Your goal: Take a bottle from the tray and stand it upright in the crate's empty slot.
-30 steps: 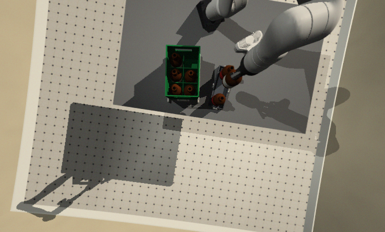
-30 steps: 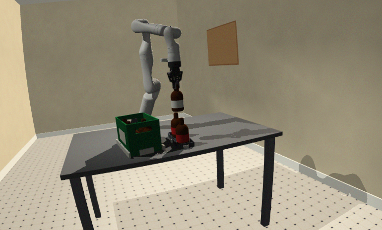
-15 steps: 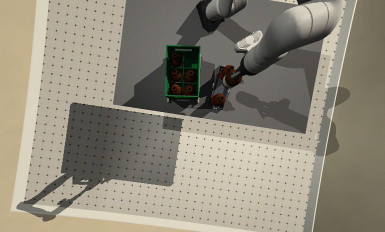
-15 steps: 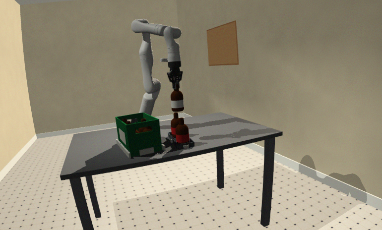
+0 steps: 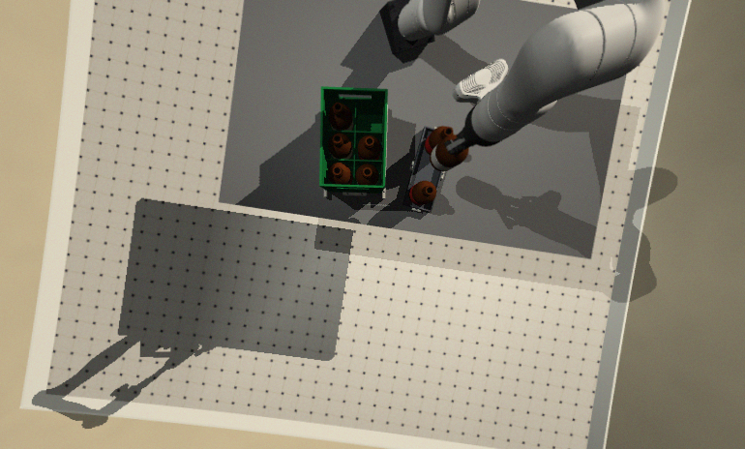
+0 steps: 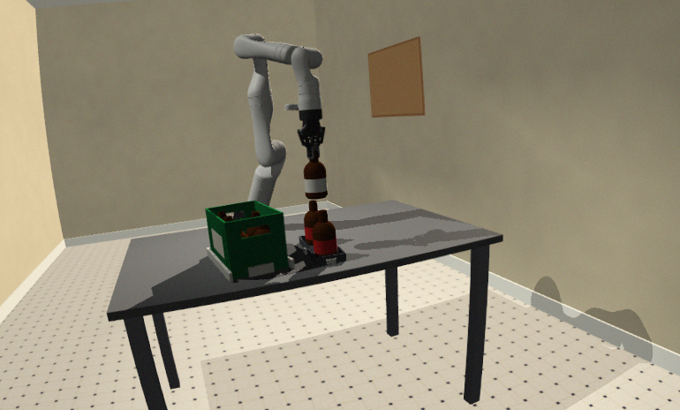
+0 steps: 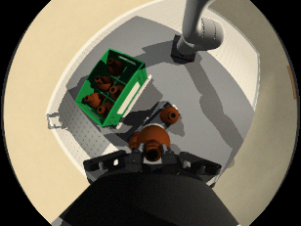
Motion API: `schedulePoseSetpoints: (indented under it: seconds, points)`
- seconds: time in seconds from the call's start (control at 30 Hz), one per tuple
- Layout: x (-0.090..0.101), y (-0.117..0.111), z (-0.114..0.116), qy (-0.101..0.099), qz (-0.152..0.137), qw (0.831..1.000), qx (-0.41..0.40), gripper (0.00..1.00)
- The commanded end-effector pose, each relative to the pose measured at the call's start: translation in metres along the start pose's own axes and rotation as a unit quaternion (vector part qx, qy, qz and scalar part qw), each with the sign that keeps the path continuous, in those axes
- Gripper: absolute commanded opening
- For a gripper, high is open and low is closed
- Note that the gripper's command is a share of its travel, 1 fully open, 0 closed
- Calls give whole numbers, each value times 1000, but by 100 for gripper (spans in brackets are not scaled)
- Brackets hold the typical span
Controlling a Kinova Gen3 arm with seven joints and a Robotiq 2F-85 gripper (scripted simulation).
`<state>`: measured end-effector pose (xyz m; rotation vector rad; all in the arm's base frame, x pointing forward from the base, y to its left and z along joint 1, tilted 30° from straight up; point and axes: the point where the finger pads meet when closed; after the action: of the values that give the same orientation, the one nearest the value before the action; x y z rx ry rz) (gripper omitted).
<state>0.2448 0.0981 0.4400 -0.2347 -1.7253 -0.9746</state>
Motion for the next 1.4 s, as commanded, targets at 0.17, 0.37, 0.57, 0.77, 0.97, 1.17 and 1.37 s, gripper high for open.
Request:
schedulePoseSetpoints:
  seconds: [0.17, 0.37, 0.57, 0.77, 0.97, 1.17, 1.37]
  points:
    - [0, 0, 0, 0, -1, 1000, 0, 0]
    - [0, -1, -1, 0, -1, 1000, 0, 0]
    - [0, -2, -1, 0, -1, 1000, 0, 0]
    - [0, -5, -3, 0, -1, 1000, 0, 0]
    - [0, -9, -5, 0, -1, 1000, 0, 0]
    - [0, -12, -6, 0, -1, 1000, 0, 0]
    - [0, -18, -10, 0, -1, 1000, 0, 0]
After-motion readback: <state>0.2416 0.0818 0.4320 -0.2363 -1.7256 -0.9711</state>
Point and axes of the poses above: the point where the finger pads meet when closed, its own x axis back along the fingers, its own z axis across the jaws, y = z × x, and after that the axes turned 3 degrees about -x, right-handed
